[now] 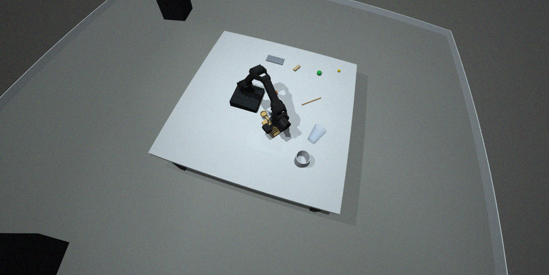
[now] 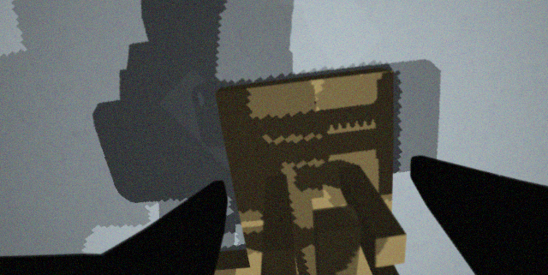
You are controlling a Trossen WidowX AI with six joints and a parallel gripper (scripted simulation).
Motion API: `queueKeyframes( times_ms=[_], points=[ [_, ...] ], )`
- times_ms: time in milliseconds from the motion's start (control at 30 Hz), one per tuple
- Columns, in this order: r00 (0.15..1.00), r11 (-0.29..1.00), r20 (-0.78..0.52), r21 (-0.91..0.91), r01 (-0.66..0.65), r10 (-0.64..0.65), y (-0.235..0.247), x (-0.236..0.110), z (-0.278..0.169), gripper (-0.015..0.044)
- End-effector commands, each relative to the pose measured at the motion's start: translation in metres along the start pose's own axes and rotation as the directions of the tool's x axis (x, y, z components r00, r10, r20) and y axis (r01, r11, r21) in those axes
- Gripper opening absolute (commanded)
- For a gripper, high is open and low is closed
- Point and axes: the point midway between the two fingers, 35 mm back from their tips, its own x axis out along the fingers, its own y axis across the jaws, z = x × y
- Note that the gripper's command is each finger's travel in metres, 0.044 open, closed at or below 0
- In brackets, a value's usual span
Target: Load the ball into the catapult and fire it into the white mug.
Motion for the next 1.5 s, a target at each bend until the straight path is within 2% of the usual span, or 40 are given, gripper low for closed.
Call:
queueKeyframes(
  times_ms=[0,200,433,500,600,833,1467],
  points=[
    [1.0,1.0,0.001,0.0,0.0,0.0,0.0,0.0,0.0,0.0335],
    [1.0,1.0,0.001,0.0,0.0,0.0,0.0,0.0,0.0,0.0177],
    [1.0,1.0,0.001,0.0,0.0,0.0,0.0,0.0,0.0,0.0131],
    [1.0,1.0,0.001,0.0,0.0,0.0,0.0,-0.011,0.001,0.0078],
    [1.0,1.0,0.001,0.0,-0.002,0.002,0.0,-0.048,0.001,0.0],
    [1.0,1.0,-0.003,0.002,-0.003,0.003,0.001,-0.047,0.001,0.0],
    [1.0,1.0,-0.006,0.004,-0.003,0.003,0.001,-0.015,0.0,0.0]
  ],
)
